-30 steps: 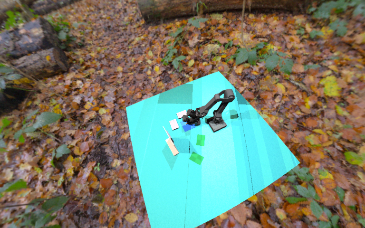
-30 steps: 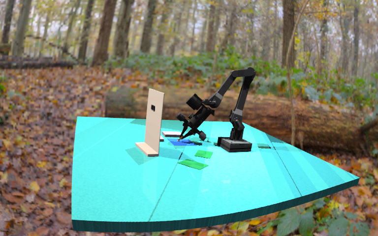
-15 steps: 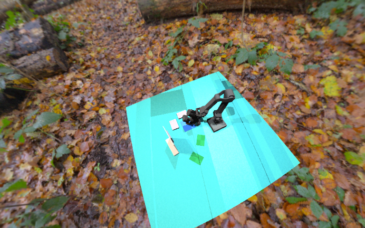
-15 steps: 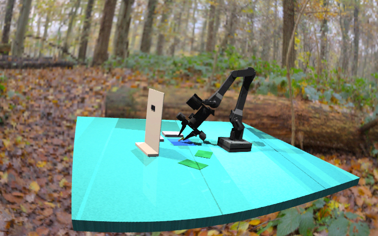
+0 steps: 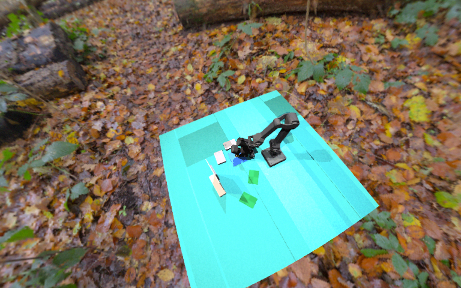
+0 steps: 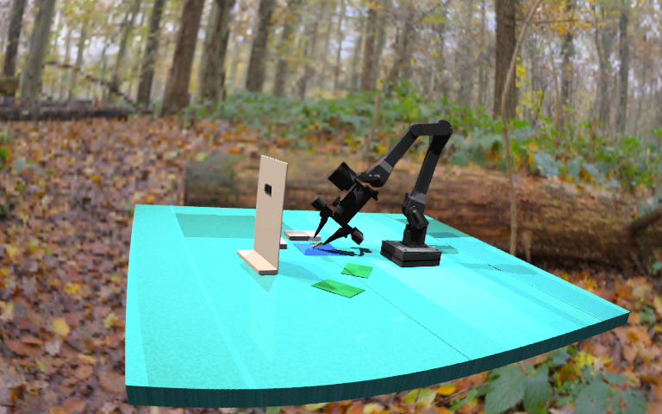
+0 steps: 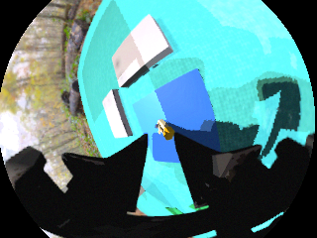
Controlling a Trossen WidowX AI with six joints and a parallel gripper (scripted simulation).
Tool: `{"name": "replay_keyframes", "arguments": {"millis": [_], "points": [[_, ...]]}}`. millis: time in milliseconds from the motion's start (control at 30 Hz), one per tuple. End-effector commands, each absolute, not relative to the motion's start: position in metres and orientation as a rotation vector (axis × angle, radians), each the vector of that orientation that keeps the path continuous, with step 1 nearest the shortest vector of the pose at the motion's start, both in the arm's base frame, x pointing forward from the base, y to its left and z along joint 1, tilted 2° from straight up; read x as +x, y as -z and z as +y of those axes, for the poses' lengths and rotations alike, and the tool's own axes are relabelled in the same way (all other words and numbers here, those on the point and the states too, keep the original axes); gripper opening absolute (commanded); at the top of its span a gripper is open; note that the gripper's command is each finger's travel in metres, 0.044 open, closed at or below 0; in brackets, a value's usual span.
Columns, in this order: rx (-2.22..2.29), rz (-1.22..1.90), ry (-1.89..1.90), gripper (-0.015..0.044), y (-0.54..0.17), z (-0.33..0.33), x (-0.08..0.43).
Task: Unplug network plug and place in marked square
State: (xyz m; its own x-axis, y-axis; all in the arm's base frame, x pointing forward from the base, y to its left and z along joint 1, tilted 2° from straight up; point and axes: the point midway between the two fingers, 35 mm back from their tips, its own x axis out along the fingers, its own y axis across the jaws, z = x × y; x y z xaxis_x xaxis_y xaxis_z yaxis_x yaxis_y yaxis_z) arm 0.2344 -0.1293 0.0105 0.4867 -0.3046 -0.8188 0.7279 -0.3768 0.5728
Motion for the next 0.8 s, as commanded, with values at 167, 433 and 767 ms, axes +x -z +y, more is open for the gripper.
{"name": "replay_keyframes", "arguments": {"millis": [167, 433, 767], "points": [[1.61, 0.366, 1.143, 0.0156, -0.018, -0.128, 0.232], [1.61, 0.367, 1.143, 0.0156, -0.023, -0.126, 0.229], [1.61, 0.368, 1.143, 0.0156, -0.029, -0.124, 0.227]]}}
